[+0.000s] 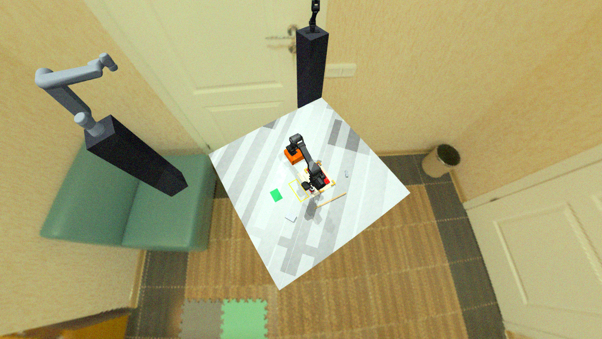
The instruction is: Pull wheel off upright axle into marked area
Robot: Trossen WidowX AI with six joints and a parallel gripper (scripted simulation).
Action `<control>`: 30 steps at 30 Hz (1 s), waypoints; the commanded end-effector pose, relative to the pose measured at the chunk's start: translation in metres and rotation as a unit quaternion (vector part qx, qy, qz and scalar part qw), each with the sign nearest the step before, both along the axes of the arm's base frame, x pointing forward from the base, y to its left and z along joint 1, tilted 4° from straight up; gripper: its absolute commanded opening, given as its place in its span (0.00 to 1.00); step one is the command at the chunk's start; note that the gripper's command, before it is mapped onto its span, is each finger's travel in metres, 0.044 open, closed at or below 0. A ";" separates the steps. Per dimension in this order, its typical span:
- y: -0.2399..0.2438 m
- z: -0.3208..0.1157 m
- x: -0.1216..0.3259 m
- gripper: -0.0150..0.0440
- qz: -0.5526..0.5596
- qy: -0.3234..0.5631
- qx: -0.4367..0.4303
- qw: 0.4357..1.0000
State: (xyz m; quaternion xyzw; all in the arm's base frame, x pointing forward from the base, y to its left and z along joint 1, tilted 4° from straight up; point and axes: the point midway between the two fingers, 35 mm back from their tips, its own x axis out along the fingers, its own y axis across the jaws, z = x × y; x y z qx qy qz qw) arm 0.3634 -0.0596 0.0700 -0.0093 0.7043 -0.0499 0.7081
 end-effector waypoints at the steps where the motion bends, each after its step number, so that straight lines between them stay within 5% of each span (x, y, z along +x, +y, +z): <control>1: 0.003 -0.002 -0.007 0.76 -0.007 0.012 0.011 1.000; 10: -0.006 -0.006 -0.003 0.76 -0.007 0.012 0.011 1.000; 23: -0.009 -0.076 -0.003 0.76 -0.007 0.012 0.011 1.000; 27: -0.009 -0.073 -0.004 0.58 -0.010 0.018 0.009 1.000; 30: -0.009 -0.073 -0.004 0.55 -0.010 0.018 0.009 1.000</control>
